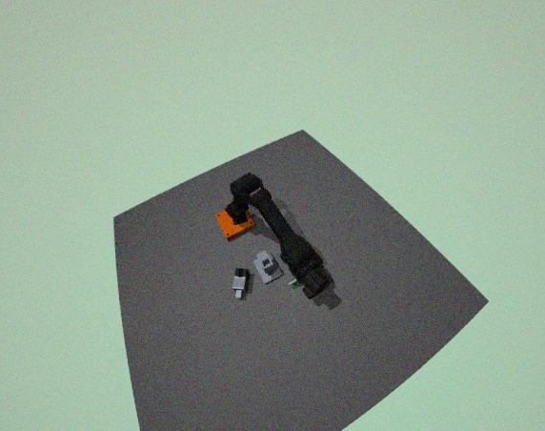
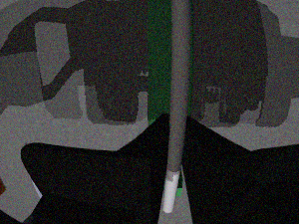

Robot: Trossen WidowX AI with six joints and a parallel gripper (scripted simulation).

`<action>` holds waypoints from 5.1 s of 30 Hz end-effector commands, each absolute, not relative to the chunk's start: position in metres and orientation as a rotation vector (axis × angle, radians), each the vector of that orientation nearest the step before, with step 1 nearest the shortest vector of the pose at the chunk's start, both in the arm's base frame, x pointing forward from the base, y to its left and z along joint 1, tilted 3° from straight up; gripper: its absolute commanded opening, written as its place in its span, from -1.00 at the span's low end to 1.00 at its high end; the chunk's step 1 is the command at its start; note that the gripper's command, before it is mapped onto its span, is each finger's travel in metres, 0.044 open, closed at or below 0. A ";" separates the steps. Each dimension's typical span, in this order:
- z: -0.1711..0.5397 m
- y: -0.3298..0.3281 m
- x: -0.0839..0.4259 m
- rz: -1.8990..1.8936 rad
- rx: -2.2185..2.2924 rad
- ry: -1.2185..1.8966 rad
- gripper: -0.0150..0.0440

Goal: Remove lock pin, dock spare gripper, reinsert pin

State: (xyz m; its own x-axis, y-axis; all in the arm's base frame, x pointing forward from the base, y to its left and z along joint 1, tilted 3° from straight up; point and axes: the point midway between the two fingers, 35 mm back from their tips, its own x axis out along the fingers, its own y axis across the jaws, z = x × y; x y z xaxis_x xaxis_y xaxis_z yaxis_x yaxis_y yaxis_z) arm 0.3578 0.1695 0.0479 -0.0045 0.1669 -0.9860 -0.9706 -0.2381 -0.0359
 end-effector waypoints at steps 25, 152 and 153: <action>0.047 0.170 0.358 1.445 -1.263 0.945 -0.49; 0.123 -0.071 0.317 -0.268 0.343 1.507 1.00; 0.117 -0.071 0.318 -0.268 0.343 1.507 1.00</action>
State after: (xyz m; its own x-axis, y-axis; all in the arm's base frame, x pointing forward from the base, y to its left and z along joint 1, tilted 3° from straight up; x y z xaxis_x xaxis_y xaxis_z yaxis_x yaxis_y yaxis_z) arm 0.3169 -0.0704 0.1355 0.0614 0.0409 -0.9973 0.3725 0.9260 0.0609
